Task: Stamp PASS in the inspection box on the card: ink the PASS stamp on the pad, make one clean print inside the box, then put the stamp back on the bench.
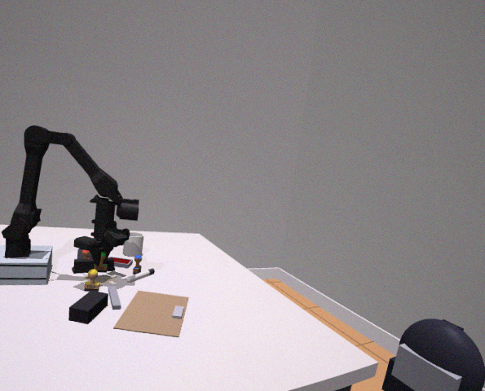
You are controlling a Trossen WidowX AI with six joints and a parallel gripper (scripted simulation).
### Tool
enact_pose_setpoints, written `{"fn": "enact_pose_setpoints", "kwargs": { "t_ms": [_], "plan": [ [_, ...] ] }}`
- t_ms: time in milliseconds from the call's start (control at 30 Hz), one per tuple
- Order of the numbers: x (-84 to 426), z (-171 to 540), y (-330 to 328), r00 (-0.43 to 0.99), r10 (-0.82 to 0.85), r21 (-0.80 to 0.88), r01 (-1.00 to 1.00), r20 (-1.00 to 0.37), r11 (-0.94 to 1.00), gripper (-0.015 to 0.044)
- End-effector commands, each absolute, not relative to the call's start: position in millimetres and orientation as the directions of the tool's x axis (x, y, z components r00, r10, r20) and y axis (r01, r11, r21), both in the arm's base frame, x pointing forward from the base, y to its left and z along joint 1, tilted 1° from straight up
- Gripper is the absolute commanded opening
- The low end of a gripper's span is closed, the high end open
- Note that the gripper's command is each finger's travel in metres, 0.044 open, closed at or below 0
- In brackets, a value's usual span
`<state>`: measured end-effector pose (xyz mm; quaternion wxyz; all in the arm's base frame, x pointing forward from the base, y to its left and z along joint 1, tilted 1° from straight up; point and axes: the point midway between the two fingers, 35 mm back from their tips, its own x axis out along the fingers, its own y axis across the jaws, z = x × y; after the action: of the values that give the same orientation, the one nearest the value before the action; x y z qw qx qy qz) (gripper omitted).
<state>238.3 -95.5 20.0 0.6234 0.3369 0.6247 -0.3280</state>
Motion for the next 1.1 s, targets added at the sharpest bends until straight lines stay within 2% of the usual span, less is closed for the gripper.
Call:
{"fn": "enact_pose_setpoints", "kwargs": {
  "t_ms": [0, 1067],
  "plan": [
    [237, 16, -96, -0.001, 0.009, 0.004, 0.832, -1.000, 0.554, 0.0000],
    [235, -5, -95, 0.000, 0.008, 0.004, 0.833, -1.000, 0.554, 0.0000]
  ]
}}
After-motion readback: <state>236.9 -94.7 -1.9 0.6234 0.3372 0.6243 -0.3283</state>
